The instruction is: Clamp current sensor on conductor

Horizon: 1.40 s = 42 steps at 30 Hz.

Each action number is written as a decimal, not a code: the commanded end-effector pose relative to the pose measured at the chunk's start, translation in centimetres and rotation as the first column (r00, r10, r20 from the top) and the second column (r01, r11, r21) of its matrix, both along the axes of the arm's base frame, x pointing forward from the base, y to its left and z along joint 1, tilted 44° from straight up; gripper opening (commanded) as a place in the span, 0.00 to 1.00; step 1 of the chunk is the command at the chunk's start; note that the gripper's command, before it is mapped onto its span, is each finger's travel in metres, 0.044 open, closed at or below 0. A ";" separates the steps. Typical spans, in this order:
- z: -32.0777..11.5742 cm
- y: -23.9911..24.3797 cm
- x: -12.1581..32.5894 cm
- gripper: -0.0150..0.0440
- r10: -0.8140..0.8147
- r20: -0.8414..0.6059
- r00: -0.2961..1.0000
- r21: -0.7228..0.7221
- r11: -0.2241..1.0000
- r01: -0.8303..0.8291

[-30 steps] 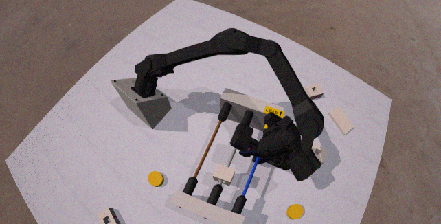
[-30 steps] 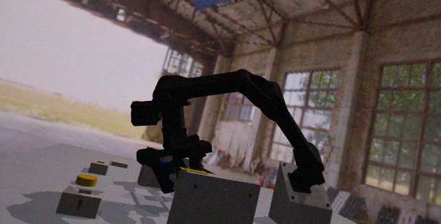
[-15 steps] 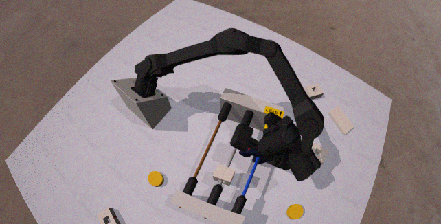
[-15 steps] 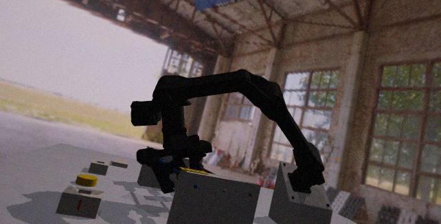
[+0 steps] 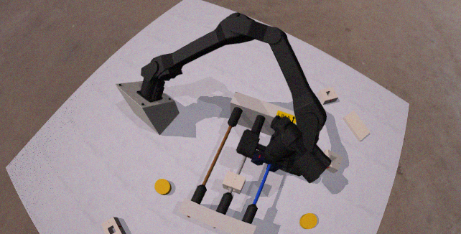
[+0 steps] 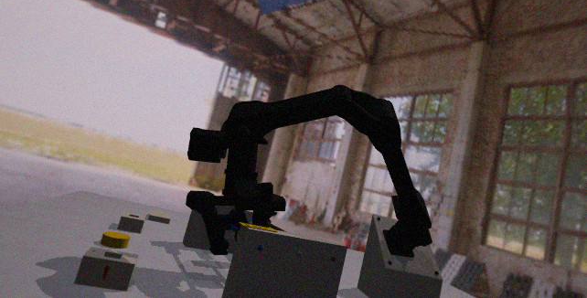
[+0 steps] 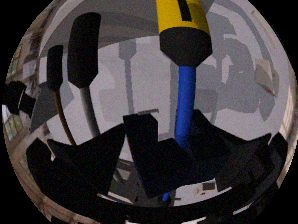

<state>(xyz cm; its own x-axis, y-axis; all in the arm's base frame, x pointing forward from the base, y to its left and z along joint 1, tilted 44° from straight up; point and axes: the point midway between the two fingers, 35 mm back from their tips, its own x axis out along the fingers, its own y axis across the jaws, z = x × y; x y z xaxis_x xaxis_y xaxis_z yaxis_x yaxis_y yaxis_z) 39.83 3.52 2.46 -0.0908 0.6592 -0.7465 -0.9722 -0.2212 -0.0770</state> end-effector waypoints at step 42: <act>1.1 -0.9 0.1 0.25 -0.122 0.103 0.987 0.047 0.992 0.118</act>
